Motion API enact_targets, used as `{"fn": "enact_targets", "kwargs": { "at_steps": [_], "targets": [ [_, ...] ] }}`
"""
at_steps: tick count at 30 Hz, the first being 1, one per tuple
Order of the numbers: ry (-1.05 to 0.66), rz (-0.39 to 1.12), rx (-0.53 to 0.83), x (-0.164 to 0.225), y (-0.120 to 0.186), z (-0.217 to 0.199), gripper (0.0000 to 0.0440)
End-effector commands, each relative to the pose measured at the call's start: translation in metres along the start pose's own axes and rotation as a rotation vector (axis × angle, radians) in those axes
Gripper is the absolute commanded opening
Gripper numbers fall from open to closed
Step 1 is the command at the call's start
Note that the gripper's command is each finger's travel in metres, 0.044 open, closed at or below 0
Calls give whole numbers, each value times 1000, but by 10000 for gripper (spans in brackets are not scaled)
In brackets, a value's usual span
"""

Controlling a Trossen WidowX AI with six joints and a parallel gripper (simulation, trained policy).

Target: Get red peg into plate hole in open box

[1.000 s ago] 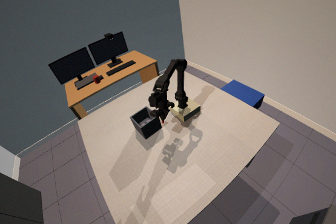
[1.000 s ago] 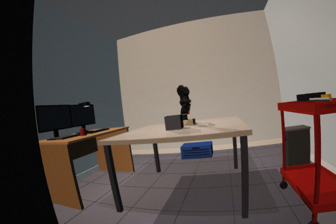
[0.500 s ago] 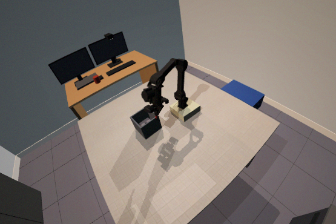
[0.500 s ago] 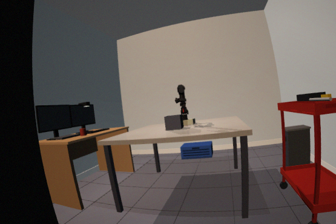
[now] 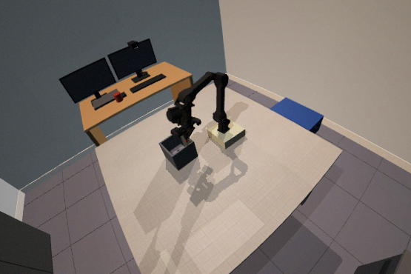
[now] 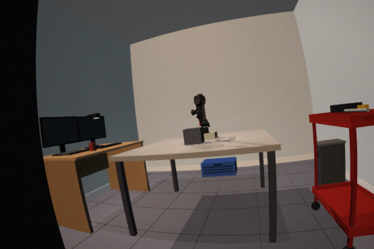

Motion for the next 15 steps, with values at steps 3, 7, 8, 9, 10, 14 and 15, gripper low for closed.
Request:
{"fn": "enact_targets", "kwargs": {
  "at_steps": [3,7,8,9,10,14,15],
  "targets": [
    [2,-1,23,-14,-5,-1,0],
    [3,2,33,-22,-9,-2,0],
    [4,3,35,-24,-10,-2,0],
    [4,5,37,-26,-11,-2,0],
    [5,6,39,-28,-13,-1,0],
    [5,9,50,-35,-21,-3,0],
    [5,10,53,-37,-23,-3,0]
  ]
}}
Point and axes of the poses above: the point midway between the two fingers, 35 mm back from their tips, its own y axis back along the fingers, its own z axis across the jaws, x = y × z, the point moved 3 cm from there along y, back along the fingers, and after that the axes turned 11 degrees about y, right-handed, at the moved point
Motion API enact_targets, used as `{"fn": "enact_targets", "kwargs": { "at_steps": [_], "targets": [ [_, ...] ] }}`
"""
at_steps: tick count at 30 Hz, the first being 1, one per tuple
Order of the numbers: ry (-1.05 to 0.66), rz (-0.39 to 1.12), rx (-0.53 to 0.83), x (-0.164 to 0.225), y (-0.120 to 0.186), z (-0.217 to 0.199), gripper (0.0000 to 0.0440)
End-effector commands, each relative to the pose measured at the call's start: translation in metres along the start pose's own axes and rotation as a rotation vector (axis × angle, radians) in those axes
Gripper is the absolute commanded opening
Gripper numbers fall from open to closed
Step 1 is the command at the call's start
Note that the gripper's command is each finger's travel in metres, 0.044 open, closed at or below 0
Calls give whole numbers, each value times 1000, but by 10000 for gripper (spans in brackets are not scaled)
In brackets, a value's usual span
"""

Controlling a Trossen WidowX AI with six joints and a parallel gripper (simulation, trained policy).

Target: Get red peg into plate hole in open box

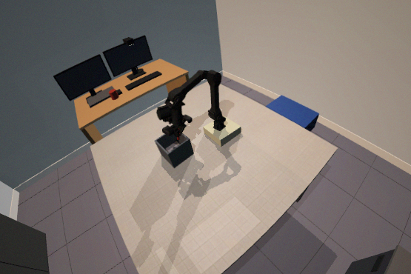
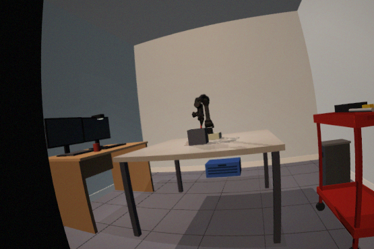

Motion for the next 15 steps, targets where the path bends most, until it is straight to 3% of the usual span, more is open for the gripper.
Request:
{"fn": "enact_targets", "kwargs": {
  "at_steps": [1,15],
  "targets": [
    [4,10,11,-8,-9,0,0],
    [9,30,22,-24,-43,1,0]
  ]
}}
Point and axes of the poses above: the point midway between the two fingers, 35 mm back from their tips, its own y axis back along the fingers, its own z axis across the jaws, x = y × z, the point moved 3 cm from there along y, back along the fingers, and after that the axes turned 11 degrees about y, right-handed, at the moved point
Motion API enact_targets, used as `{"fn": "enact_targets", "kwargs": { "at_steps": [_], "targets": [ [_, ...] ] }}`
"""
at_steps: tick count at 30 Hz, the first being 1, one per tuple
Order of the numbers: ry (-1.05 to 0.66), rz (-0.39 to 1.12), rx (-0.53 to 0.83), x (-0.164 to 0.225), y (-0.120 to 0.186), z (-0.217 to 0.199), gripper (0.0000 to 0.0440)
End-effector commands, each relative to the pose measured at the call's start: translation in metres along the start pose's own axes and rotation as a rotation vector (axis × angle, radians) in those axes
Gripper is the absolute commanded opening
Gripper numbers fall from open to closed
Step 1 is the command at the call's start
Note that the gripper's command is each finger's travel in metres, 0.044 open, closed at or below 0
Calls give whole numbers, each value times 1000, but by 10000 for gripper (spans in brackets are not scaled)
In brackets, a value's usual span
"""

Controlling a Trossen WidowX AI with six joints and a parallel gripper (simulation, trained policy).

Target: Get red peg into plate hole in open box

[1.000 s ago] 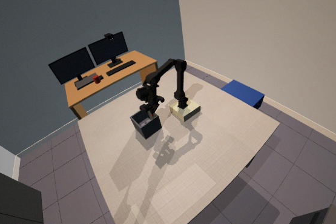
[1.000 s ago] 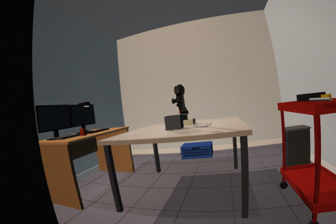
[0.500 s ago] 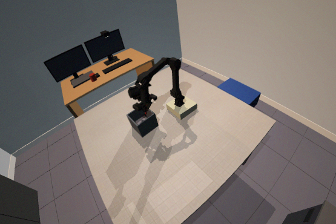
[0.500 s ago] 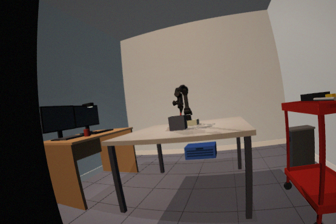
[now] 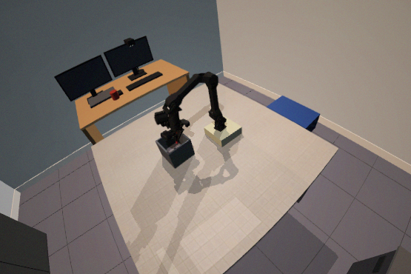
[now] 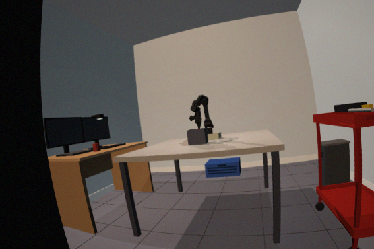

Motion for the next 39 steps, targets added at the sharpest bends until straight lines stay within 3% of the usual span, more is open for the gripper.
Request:
{"fn": "enact_targets", "kwargs": {
  "at_steps": [1,22,29,33,39],
  "targets": [
    [7,14,2,-3,-12,1,0],
    [80,38,18,-15,-57,6,3],
    [107,55,48,-16,-65,7,122],
    [104,95,49,-14,-63,6,117],
    [89,142,25,-19,-56,9,168]
  ]
}}
Point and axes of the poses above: the point midway between the two fingers, 35 mm back from their tips, its own y axis back along the fingers, its own z axis across the jaws, x = y × z, the point moved 3 cm from there along y, back along the fingers, and after that the axes turned 11 degrees about y, right-handed, at the moved point
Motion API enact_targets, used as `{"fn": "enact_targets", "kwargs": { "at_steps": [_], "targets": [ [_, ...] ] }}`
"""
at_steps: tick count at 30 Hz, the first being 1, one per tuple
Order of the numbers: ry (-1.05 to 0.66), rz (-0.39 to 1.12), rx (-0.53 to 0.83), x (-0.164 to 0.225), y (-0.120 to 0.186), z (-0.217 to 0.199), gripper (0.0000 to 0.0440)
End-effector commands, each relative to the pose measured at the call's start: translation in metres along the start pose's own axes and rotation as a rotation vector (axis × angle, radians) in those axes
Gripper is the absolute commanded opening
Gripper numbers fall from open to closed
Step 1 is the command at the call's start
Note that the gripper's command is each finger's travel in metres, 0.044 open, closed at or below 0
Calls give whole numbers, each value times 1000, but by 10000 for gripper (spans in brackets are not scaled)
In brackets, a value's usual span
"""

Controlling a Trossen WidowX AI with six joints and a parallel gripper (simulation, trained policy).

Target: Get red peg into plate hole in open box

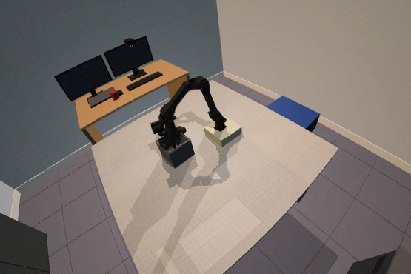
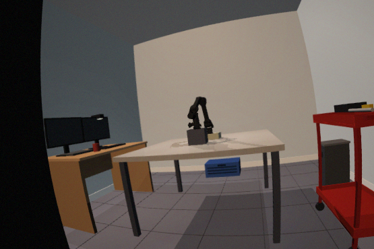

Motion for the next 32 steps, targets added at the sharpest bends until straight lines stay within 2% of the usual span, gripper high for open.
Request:
{"fn": "enact_targets", "kwargs": {
  "at_steps": [1,5,25,27,32],
  "targets": [
    [-7,39,-17,-3,5,1,175],
    [-18,69,-39,-7,14,2,196],
    [-46,136,-191,-29,59,7,250],
    [-45,135,-206,-32,63,8,246],
    [-33,123,-244,-40,74,9,186]
  ]
}}
Point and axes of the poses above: the point midway between the two fingers, 35 mm back from their tips, its own y axis back along the fingers, its own z axis across the jaws, x = y × z, the point moved 3 cm from there along y, back along the fingers, and after that the axes turned 11 degrees about y, right-handed, at the moved point
